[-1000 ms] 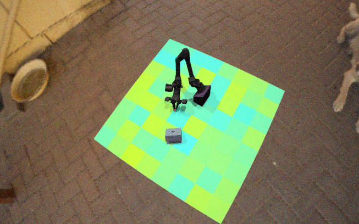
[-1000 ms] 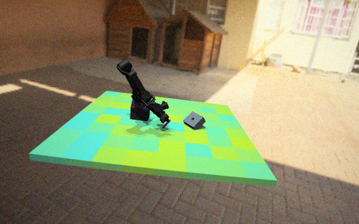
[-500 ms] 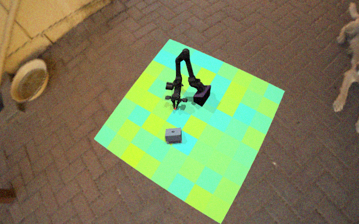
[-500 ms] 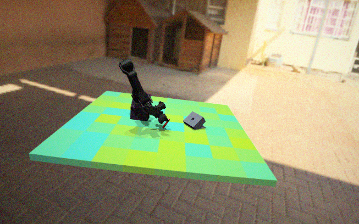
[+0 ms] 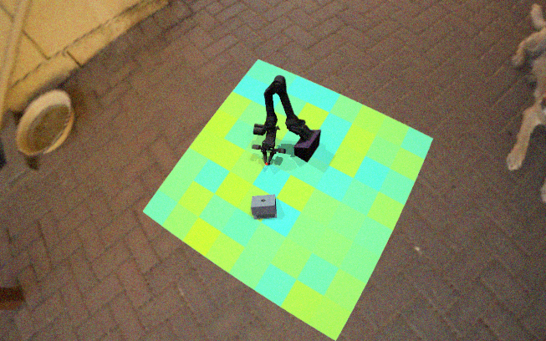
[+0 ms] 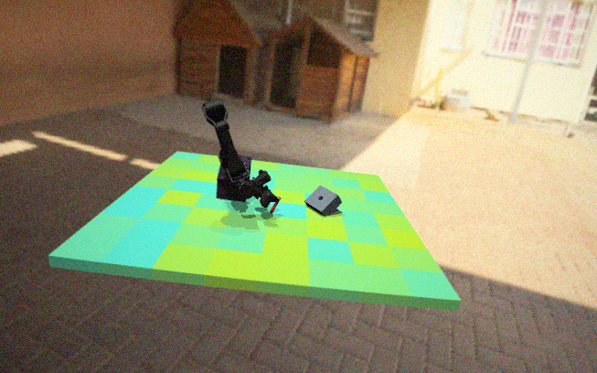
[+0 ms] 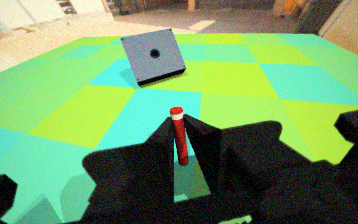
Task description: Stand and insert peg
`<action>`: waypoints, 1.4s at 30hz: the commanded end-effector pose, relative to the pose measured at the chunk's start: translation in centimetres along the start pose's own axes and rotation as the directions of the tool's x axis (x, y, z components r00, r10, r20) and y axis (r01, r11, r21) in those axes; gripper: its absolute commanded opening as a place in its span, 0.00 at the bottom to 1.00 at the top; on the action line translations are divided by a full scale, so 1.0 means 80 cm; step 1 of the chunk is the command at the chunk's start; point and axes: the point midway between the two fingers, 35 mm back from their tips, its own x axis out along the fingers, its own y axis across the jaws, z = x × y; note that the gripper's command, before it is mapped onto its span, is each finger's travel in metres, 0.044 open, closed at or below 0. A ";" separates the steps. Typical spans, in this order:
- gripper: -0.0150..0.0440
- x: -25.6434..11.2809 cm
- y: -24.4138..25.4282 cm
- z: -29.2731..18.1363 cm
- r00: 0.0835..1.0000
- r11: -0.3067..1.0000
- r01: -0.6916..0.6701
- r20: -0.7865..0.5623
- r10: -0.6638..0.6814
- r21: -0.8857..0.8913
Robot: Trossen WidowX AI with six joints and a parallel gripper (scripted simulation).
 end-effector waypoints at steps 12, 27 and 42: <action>0.34 -0.011 0.000 -0.006 0.992 1.000 -0.001 0.129 0.001 -0.003; 0.34 -0.020 0.001 -0.014 0.967 1.000 -0.002 0.256 0.002 -0.003; 0.34 -0.018 0.001 -0.017 0.972 1.000 -0.002 0.234 0.003 -0.001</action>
